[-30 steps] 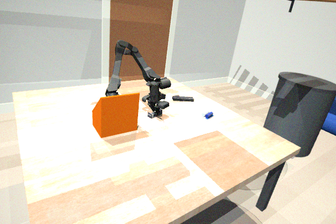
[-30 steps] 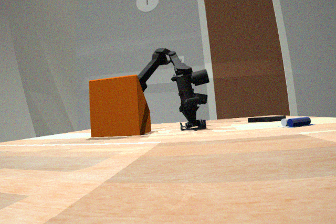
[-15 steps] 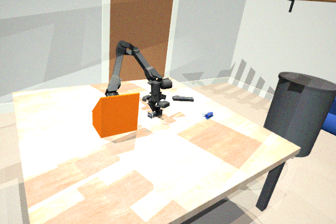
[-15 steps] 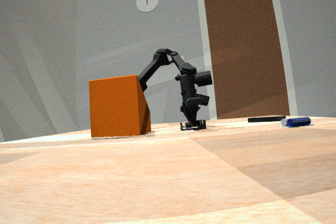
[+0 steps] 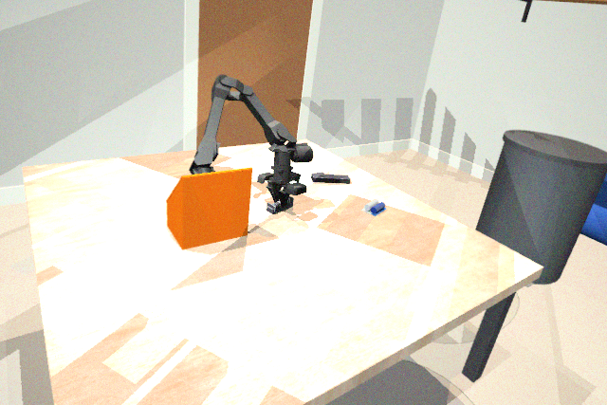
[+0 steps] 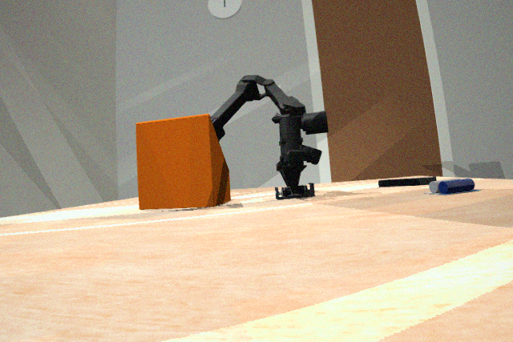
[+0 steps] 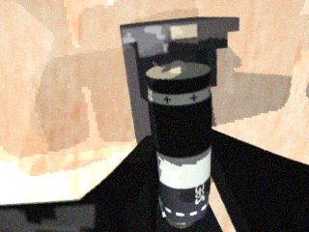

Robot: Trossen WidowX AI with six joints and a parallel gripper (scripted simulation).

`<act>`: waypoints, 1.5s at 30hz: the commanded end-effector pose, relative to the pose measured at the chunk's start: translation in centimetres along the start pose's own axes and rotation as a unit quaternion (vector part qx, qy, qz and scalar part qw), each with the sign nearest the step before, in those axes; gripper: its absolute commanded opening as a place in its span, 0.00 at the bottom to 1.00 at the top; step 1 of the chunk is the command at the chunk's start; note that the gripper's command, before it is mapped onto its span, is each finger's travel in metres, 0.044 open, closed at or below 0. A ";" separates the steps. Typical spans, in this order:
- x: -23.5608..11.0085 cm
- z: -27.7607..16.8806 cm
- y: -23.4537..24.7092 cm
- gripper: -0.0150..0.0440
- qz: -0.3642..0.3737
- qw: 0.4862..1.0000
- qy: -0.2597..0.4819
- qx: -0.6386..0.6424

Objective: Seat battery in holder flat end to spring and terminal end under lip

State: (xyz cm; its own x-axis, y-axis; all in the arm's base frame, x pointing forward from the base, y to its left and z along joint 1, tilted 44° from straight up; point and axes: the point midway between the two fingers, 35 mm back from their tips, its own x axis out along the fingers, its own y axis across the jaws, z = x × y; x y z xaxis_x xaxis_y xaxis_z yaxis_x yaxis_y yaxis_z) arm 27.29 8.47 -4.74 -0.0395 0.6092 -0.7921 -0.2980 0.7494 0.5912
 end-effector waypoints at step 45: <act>-0.1 1.2 0.2 0.56 -0.001 1.000 0.002 -0.001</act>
State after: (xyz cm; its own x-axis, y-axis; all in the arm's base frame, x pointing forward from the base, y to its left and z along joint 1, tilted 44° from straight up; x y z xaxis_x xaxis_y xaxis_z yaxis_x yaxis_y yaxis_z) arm 28.35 8.91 -4.48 -0.0431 0.6064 -0.7940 -0.3031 0.7493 0.5888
